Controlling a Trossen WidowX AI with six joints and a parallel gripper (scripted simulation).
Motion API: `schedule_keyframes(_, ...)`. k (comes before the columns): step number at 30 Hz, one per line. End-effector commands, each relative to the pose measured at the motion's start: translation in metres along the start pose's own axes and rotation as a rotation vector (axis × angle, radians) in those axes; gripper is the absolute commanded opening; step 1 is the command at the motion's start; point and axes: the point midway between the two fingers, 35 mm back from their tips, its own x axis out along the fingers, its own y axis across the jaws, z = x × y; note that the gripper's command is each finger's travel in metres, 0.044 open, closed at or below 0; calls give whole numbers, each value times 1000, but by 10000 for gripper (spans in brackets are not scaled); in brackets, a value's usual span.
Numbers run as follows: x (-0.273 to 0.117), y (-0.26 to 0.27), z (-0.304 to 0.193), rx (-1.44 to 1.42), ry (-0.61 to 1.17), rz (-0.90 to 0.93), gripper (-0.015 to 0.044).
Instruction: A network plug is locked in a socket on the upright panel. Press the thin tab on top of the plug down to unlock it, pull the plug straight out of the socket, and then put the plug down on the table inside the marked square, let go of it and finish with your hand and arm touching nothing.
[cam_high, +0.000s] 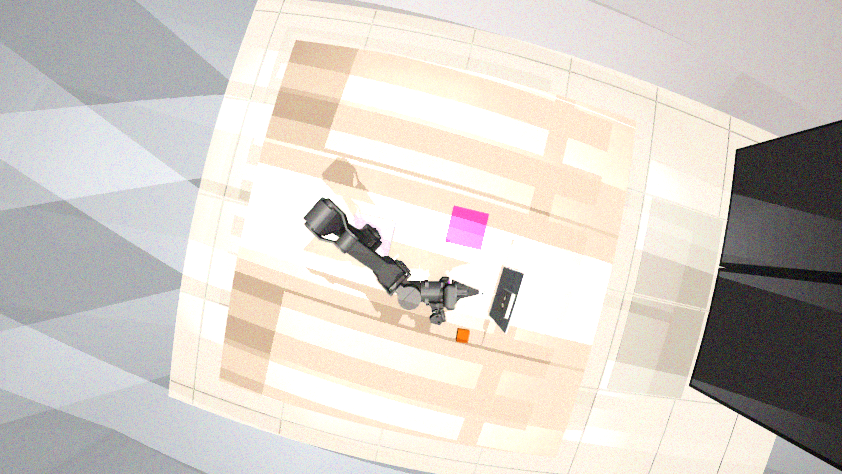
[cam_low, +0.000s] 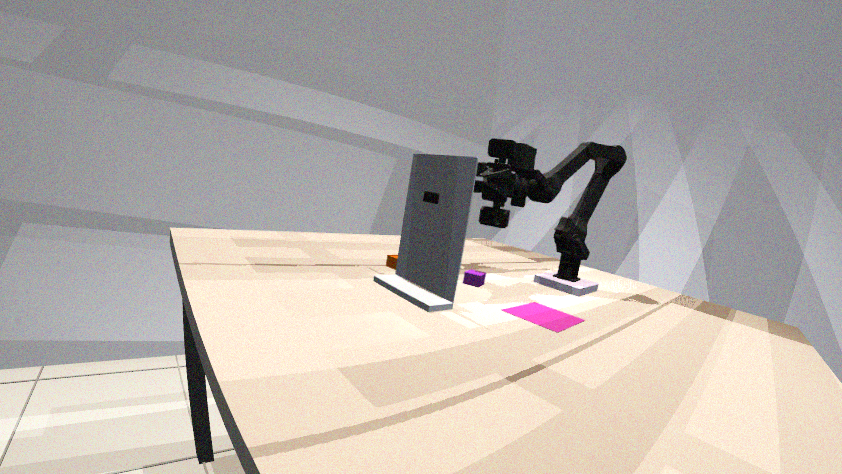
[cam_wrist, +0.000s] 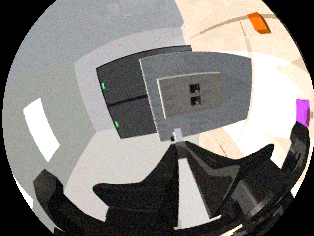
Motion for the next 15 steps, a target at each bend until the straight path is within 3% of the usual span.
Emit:
schedule_keyframes(1,6,-1,-5,21,6,-21,0)
schedule_keyframes(15,33,-25,-33,113,33,-180,0)
